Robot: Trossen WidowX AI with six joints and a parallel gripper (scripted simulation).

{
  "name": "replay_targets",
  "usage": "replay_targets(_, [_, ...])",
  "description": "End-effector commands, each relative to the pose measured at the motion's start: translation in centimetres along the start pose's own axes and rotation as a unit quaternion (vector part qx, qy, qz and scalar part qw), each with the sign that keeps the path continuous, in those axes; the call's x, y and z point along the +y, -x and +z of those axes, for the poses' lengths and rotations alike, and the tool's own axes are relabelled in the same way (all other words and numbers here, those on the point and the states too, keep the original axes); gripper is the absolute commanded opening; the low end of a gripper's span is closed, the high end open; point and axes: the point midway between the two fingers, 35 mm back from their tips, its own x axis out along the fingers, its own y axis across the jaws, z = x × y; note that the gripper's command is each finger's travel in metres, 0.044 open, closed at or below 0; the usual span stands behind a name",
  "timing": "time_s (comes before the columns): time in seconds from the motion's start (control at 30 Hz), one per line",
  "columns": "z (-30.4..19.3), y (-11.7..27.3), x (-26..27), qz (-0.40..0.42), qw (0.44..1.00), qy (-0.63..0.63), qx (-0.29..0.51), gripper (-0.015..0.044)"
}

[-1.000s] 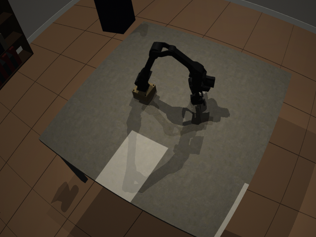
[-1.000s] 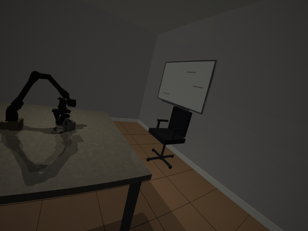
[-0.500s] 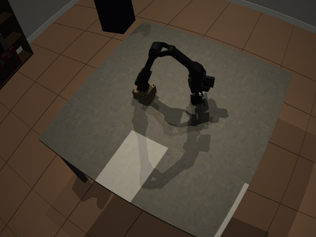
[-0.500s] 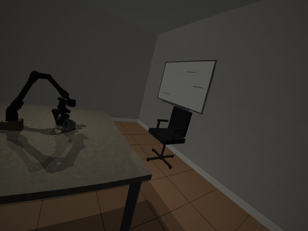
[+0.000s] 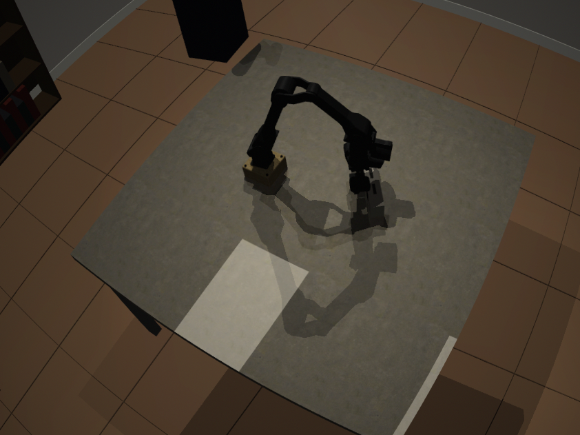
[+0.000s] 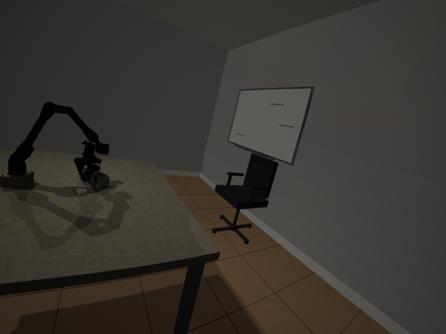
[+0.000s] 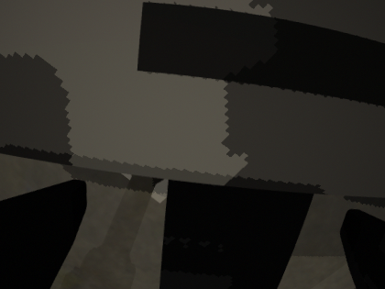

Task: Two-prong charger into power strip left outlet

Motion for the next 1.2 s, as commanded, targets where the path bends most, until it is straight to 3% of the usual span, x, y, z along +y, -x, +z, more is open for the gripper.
replay_targets(0.0, [-0.1, 0.0, 0.0, 0.001, 1.0, 0.002, -0.004, 0.044])
replay_targets(1.17, [-2.7, -0.2, -0.1, 0.0, 1.0, 0.002, -0.009, 0.044])
